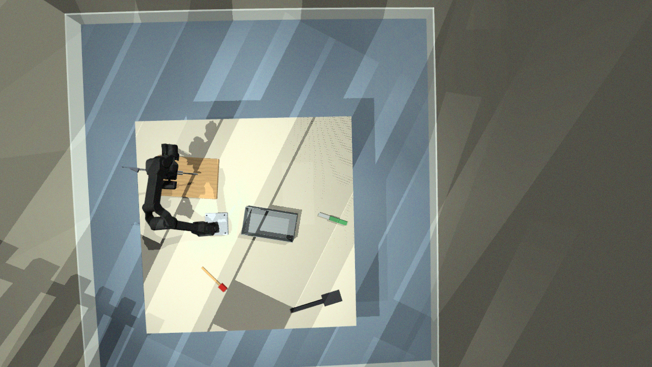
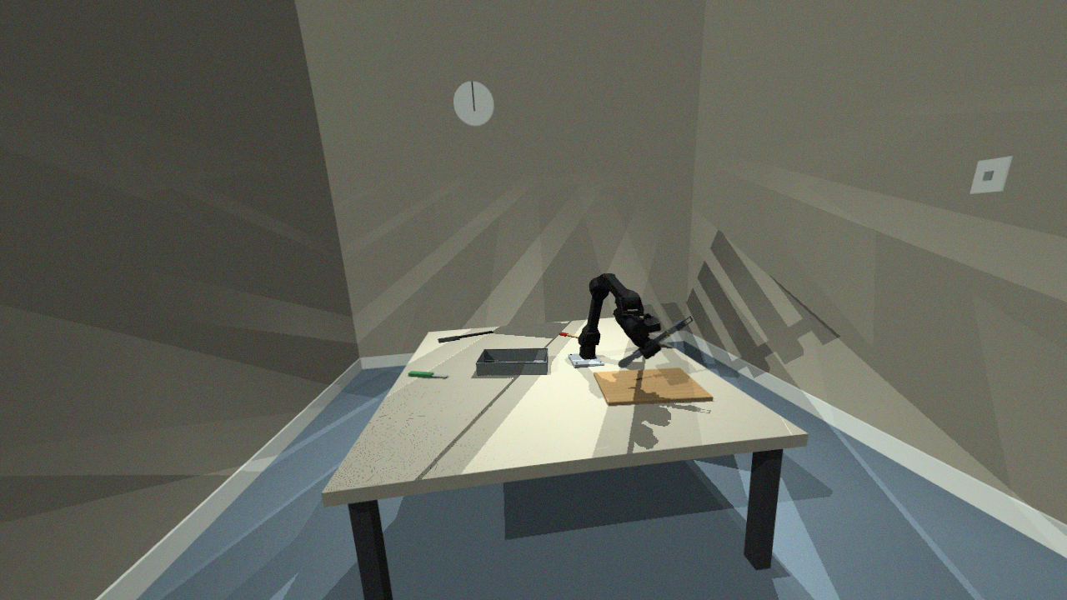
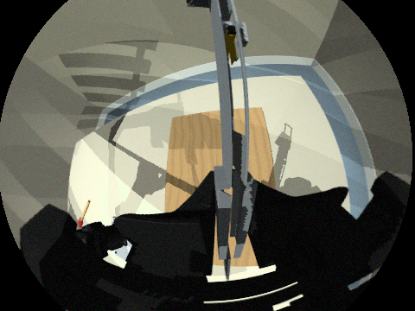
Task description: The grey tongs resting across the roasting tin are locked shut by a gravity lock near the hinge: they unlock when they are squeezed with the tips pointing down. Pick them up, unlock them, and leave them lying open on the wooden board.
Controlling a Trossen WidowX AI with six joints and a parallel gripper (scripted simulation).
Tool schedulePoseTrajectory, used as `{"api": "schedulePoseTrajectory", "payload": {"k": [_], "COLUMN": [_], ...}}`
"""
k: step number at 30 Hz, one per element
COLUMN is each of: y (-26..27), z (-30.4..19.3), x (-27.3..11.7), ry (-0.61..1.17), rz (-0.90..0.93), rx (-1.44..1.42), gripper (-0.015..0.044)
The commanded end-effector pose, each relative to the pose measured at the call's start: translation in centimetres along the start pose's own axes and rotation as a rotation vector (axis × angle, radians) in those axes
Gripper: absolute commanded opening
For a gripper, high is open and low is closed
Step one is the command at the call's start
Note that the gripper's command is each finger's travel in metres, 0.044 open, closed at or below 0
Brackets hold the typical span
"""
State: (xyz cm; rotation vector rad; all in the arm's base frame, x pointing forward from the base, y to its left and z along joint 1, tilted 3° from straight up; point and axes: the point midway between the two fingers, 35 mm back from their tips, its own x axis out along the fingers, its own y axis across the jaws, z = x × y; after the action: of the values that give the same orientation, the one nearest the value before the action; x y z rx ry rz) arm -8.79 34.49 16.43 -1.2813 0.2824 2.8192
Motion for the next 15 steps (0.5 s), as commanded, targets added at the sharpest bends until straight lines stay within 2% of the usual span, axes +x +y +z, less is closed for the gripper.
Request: {"api": "schedulePoseTrajectory", "payload": {"k": [1,11,15], "y": [0.1,-0.2,-0.2], "z": [0.2,-0.3,-0.4], "x": [-0.8,-3.1,-3.6], "ry": [-0.164,-0.517,-0.567], "rz": [-0.025,-0.136,-0.161], "rx": [-0.03,-0.08,-0.089], "gripper": [-0.015,-0.015,-0.015]}}
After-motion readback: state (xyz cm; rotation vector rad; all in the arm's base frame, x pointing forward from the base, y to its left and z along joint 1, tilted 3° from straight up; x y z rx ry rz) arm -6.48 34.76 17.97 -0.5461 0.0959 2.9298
